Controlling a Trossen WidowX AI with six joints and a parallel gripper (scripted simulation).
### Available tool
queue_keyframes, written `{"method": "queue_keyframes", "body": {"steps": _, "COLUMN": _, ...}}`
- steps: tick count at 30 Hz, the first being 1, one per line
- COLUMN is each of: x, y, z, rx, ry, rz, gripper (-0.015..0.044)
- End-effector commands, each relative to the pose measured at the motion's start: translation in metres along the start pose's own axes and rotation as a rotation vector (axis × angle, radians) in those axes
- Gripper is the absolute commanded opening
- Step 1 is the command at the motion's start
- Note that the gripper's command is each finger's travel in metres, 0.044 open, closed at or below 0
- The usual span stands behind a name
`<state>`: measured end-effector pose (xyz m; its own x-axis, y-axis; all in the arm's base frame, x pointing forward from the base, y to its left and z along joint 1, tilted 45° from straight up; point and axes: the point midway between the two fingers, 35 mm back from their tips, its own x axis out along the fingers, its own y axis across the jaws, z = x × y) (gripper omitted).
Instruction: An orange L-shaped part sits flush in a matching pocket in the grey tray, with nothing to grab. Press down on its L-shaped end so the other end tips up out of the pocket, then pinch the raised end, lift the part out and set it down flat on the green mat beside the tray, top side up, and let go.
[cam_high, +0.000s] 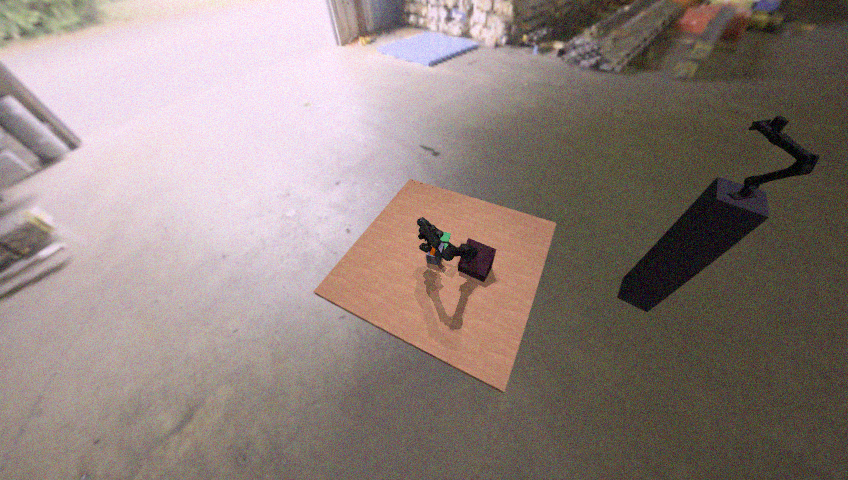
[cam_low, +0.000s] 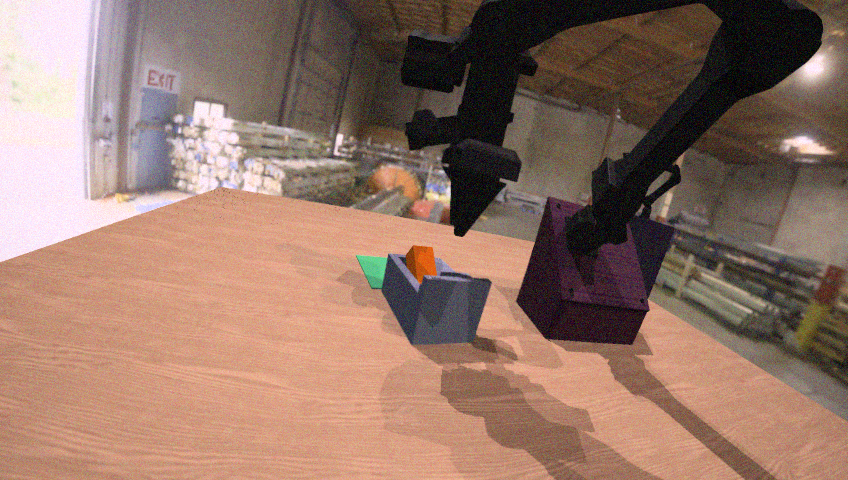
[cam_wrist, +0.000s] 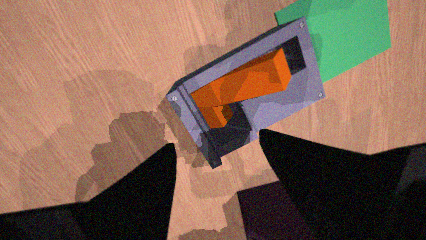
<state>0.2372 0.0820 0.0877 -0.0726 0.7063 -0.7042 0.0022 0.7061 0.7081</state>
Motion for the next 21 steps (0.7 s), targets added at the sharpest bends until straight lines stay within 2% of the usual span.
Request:
{"method": "queue_keyframes", "body": {"steps": 1, "x": -0.001, "y": -0.020, "z": 0.012, "rx": 0.458, "ry": 0.002, "rz": -0.007, "gripper": 0.0280}}
{"method": "queue_keyframes", "body": {"steps": 8, "x": -0.002, "y": -0.053, "z": 0.026, "rx": 1.181, "ry": 0.002, "rz": -0.008, "gripper": 0.0280}}
{"method": "queue_keyframes", "body": {"steps": 21, "x": -0.001, "y": -0.054, "z": 0.027, "rx": 1.200, "ry": 0.002, "rz": -0.008, "gripper": 0.0280}}
